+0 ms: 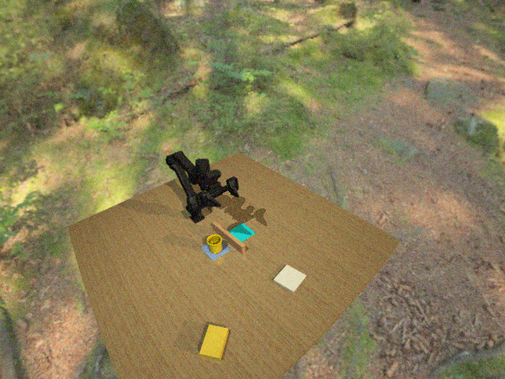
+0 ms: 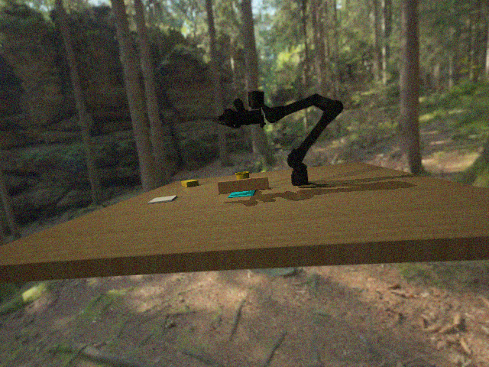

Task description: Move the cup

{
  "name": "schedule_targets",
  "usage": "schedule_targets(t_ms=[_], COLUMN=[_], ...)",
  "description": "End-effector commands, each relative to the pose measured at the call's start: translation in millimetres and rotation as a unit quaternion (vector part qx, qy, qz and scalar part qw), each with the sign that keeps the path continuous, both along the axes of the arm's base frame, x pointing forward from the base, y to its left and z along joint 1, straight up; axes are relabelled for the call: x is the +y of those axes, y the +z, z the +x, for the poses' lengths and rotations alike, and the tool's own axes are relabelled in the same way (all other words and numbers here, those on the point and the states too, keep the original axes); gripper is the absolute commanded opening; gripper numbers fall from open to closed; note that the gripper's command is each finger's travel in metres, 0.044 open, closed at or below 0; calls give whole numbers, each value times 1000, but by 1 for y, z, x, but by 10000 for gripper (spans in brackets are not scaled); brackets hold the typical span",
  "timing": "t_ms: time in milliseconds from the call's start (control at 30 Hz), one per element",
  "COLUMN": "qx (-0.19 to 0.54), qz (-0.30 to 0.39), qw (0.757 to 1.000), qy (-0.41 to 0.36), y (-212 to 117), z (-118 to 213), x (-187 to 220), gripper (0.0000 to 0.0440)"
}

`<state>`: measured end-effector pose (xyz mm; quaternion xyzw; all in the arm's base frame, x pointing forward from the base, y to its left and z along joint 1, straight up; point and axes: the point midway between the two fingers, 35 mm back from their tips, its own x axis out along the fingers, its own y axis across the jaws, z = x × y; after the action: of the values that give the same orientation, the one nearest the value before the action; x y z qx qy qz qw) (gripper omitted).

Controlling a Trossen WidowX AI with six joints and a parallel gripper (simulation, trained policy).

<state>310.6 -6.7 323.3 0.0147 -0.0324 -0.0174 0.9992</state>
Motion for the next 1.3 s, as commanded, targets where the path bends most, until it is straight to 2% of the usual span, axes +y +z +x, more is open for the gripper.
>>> schedule_targets(t_ms=[0, 367, 800, 1267], qx=[3, 69, 164, 270], qz=[3, 45, 99, 137], qw=[1000, 996, 979, 950], qy=[1, 29, 68, 74], y=[-1, -22, -40, -57], z=[0, 1, 2, 0], x=[1, 21, 53, 75], gripper=[374, 94, 87, 95])
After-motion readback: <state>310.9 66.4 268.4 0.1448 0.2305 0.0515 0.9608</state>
